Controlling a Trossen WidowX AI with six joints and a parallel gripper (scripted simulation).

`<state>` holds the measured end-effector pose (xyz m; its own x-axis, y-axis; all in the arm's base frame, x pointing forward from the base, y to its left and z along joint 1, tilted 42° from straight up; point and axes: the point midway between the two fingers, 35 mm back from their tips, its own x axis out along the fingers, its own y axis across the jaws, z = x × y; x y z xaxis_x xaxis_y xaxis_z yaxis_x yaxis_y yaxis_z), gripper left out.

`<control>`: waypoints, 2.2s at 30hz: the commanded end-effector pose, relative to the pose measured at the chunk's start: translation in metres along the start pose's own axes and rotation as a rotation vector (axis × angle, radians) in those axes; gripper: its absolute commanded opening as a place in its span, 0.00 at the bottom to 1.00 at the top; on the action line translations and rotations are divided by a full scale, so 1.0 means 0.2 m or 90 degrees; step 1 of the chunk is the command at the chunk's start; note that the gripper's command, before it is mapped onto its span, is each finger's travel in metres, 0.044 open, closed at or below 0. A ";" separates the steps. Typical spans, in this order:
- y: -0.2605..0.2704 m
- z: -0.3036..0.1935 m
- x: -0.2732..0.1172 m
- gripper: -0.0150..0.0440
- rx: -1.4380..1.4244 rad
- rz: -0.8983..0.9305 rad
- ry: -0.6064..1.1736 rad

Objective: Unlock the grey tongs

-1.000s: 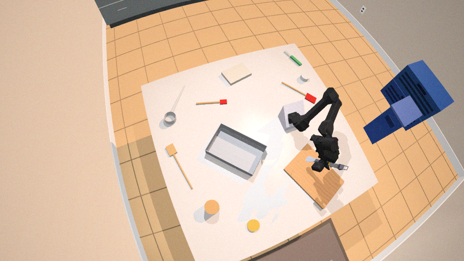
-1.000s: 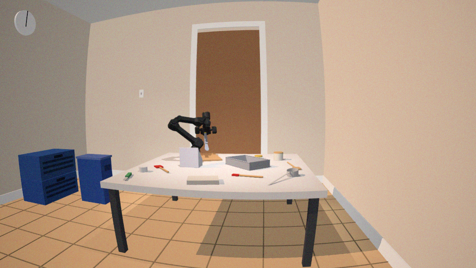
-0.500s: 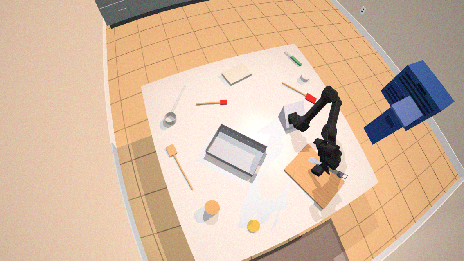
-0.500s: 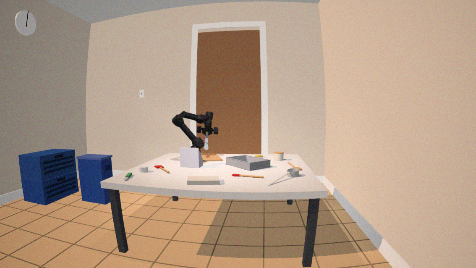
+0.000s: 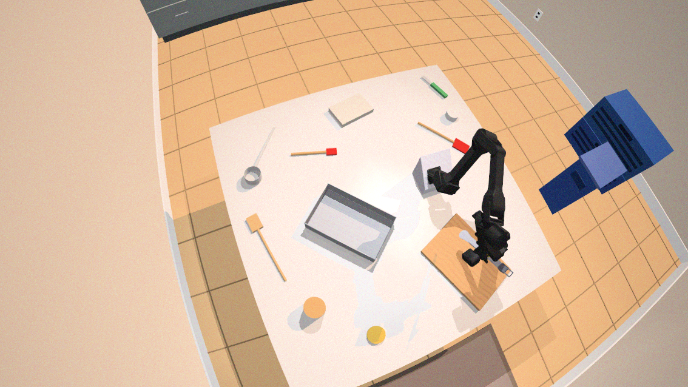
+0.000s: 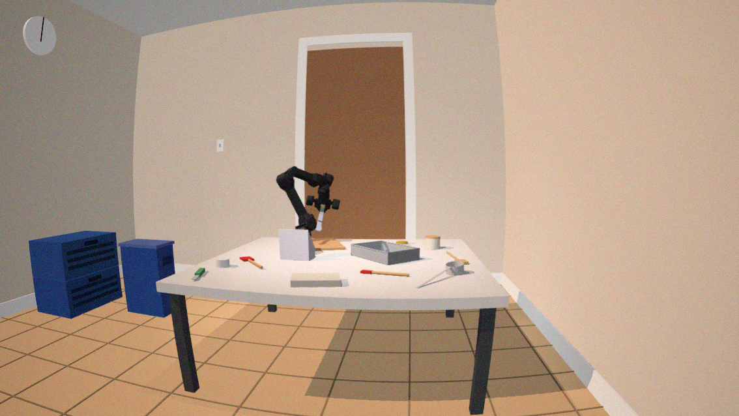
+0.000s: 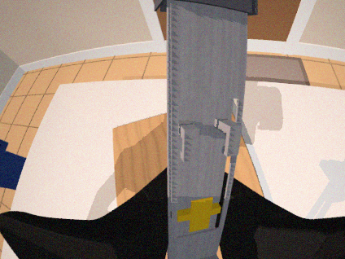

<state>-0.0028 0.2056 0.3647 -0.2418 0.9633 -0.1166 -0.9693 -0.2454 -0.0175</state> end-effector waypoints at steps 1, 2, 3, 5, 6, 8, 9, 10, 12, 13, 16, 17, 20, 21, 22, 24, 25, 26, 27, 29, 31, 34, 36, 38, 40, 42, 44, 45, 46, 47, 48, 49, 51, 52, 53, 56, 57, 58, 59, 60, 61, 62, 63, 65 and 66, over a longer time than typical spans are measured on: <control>0.00 0.02 0.01 0.00 0.002 -0.006 0.022; 0.00 0.02 0.01 0.00 0.003 -0.008 0.030; 0.00 0.02 0.02 0.00 0.005 -0.009 0.039; 0.00 0.01 0.03 0.00 0.008 -0.011 0.057; 0.00 0.01 0.03 0.00 0.009 -0.012 0.066; 0.01 0.01 0.04 0.00 0.011 -0.015 0.085; 0.01 0.00 0.04 0.00 0.011 -0.016 0.095; 0.01 0.00 0.05 0.00 0.011 -0.017 0.104; 0.01 -0.01 0.05 0.00 0.011 -0.019 0.124; 0.01 -0.01 0.06 0.00 0.010 -0.020 0.134; 0.02 -0.02 0.06 0.00 0.006 -0.023 0.165; 0.02 -0.02 0.07 0.00 0.004 -0.024 0.175; 0.03 -0.04 0.07 0.00 -0.004 -0.026 0.206; 0.03 -0.04 0.07 0.00 -0.007 -0.027 0.217; 0.04 -0.04 0.07 0.00 -0.011 -0.027 0.228; 0.04 -0.05 0.08 0.00 -0.018 -0.029 0.249; 0.04 -0.06 0.08 0.00 -0.023 -0.030 0.260; 0.05 -0.06 0.08 0.00 -0.027 -0.030 0.270; 0.05 -0.06 0.08 0.00 -0.032 -0.031 0.281; 0.05 -0.07 0.08 0.00 -0.043 -0.032 0.302; 0.06 -0.08 0.07 0.00 -0.055 -0.033 0.324; 0.07 -0.09 0.07 0.00 -0.076 -0.034 0.355; 0.07 -0.09 0.07 0.00 -0.091 -0.035 0.376; 0.08 -0.10 0.06 0.00 -0.107 -0.036 0.397; 0.08 -0.10 0.06 0.00 -0.125 -0.037 0.417; 0.09 -0.11 0.05 0.00 -0.144 -0.038 0.437; 0.09 -0.11 0.05 0.00 -0.162 -0.038 0.454; 0.09 -0.11 0.05 0.00 -0.167 -0.039 0.459; 0.09 -0.11 0.04 0.00 -0.169 -0.039 0.461; 0.09 -0.11 0.04 0.00 -0.169 -0.039 0.461; 0.09 -0.11 0.04 0.00 -0.169 -0.039 0.461; 0.09 -0.11 0.04 0.00 -0.169 -0.039 0.461; 0.09 -0.11 0.04 0.00 -0.169 -0.039 0.461; 0.09 -0.11 0.04 0.00 -0.169 -0.039 0.461; 0.09 -0.11 0.05 0.00 -0.169 -0.039 0.461; 0.09 -0.11 0.06 0.00 -0.169 -0.039 0.461; 0.09 -0.12 0.06 0.00 -0.169 -0.039 0.461; 0.09 -0.12 0.07 0.00 -0.169 -0.039 0.461; 0.09 -0.13 0.08 0.00 -0.169 -0.039 0.461; 0.09 -0.13 0.08 0.00 -0.169 -0.039 0.461; 0.09 -0.13 0.09 0.00 -0.169 -0.038 0.461; 0.08 -0.14 0.10 0.00 -0.169 -0.038 0.461; 0.08 -0.14 0.10 0.00 -0.169 -0.038 0.461; 0.08 -0.15 0.12 0.00 -0.169 -0.038 0.461; 0.08 -0.16 0.13 0.00 -0.169 -0.038 0.461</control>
<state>-0.0229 0.2196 0.3323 -0.0098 0.6840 -0.7294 -0.9156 -0.2994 -0.2684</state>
